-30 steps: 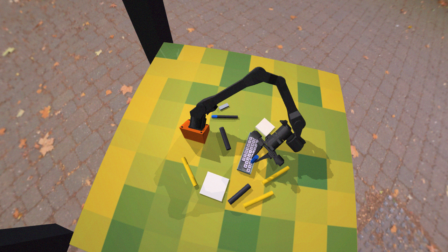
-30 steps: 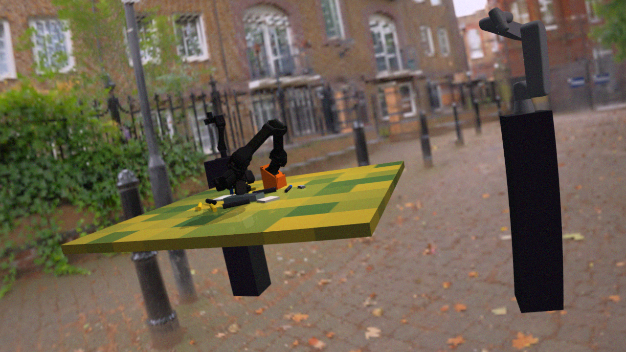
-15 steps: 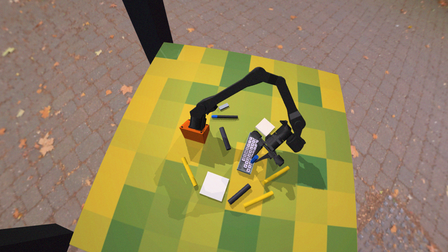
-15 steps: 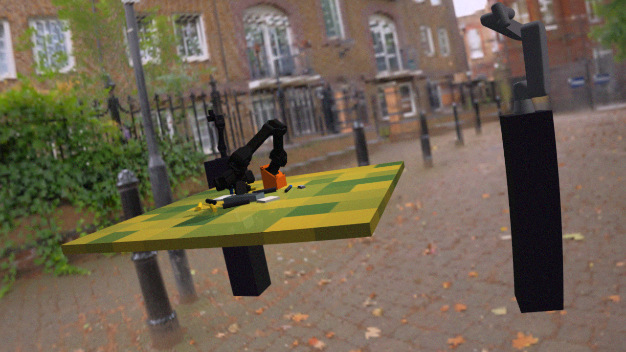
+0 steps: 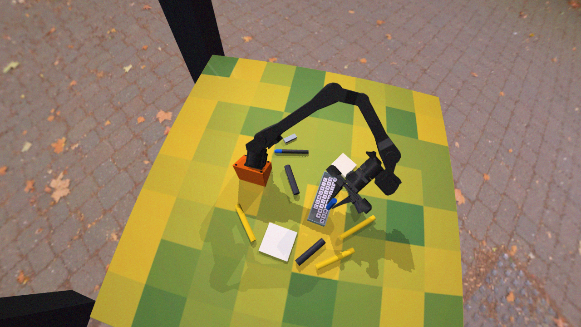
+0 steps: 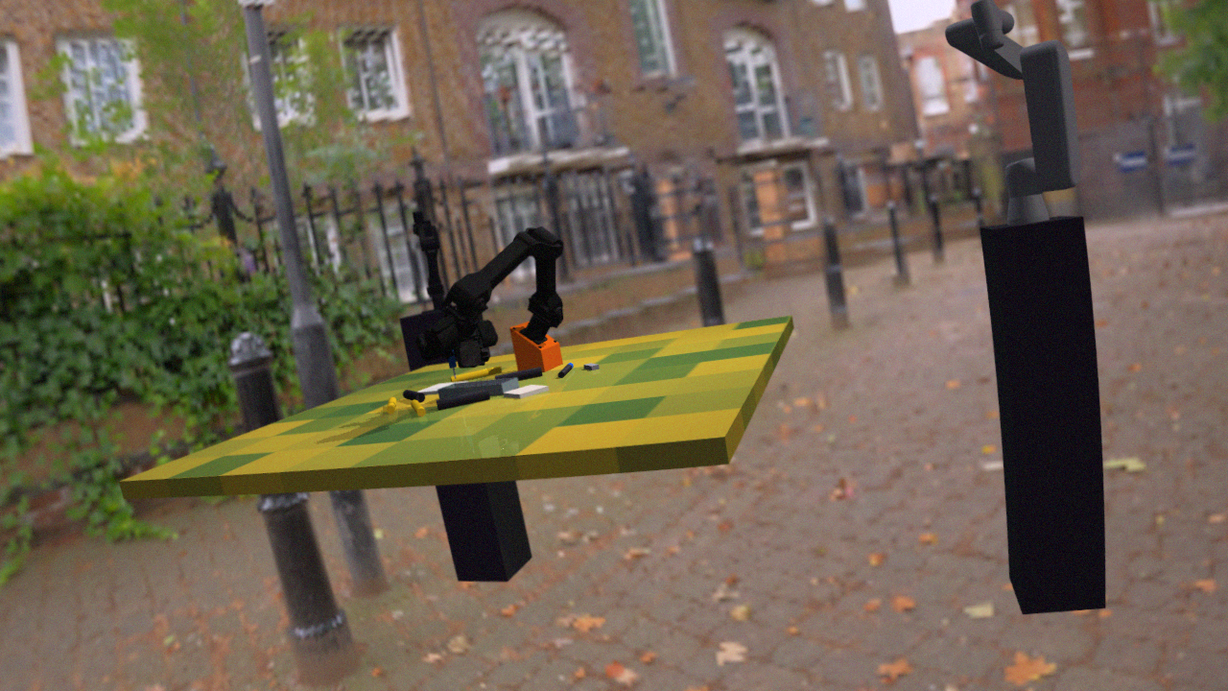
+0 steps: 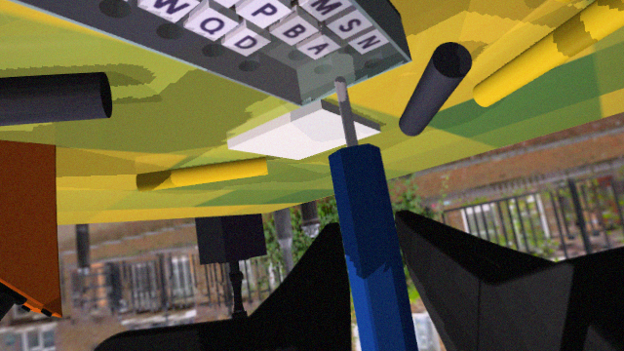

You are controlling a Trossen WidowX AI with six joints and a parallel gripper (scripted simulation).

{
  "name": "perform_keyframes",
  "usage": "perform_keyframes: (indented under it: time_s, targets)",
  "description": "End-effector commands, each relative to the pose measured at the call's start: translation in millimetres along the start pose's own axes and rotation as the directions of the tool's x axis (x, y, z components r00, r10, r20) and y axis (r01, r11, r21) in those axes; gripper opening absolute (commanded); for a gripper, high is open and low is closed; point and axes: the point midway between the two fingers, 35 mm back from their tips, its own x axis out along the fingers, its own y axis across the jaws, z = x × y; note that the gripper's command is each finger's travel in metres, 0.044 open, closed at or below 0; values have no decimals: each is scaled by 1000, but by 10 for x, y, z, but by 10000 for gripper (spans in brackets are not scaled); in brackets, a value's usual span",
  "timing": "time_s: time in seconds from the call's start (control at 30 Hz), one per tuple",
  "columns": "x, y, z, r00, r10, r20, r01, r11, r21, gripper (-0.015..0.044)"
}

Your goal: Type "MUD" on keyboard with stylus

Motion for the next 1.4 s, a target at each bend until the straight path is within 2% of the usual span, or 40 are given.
perform_keyframes:
  time_s: [0.0,0.4,0.93,1.37]
  targets:
    - [-12,5,5,1000,-5,0,5,1000,-3,78]
    - [-416,235,139,983,-182,5,181,978,-104,0]
    - [-914,684,303,904,-425,59,425,870,-250,0]
    - [-931,704,308,899,-434,62,434,864,-255,0]
